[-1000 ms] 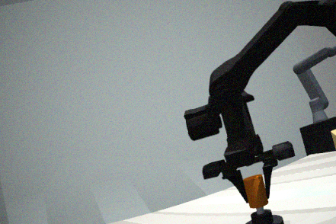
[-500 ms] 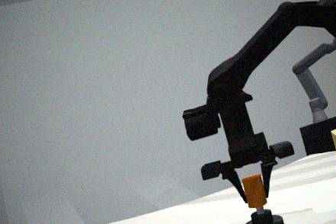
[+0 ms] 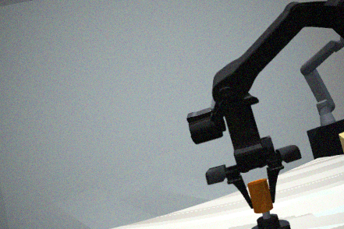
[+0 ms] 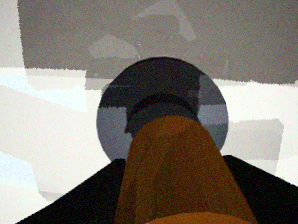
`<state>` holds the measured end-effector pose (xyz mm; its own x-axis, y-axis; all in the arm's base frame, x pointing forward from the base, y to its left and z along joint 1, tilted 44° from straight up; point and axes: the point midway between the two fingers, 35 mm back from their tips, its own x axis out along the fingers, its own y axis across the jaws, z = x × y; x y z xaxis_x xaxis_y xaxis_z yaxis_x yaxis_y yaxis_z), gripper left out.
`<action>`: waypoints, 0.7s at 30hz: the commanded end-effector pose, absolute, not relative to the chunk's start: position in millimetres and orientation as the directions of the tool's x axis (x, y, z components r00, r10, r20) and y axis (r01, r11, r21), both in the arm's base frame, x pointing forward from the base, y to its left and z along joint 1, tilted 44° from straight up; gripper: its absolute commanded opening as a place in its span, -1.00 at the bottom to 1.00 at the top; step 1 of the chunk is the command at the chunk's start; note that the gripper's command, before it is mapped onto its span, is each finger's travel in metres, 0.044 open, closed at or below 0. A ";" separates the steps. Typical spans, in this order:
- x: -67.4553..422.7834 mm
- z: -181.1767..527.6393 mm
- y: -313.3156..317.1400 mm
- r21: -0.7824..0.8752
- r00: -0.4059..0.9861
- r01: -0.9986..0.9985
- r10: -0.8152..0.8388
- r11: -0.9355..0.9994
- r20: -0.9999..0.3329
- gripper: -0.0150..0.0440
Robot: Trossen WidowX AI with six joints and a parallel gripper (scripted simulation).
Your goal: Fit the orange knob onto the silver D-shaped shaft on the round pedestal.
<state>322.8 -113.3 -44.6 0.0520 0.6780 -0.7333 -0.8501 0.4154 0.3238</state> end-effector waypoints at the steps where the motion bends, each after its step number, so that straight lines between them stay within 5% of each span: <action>1: 321.6 -41.6 -115.2 0.321 0.055 -0.851 0.678 0.416 -0.733 -0.49; 21: 319.5 -43.1 -114.6 0.189 0.055 -0.941 0.678 0.281 -0.733 -0.49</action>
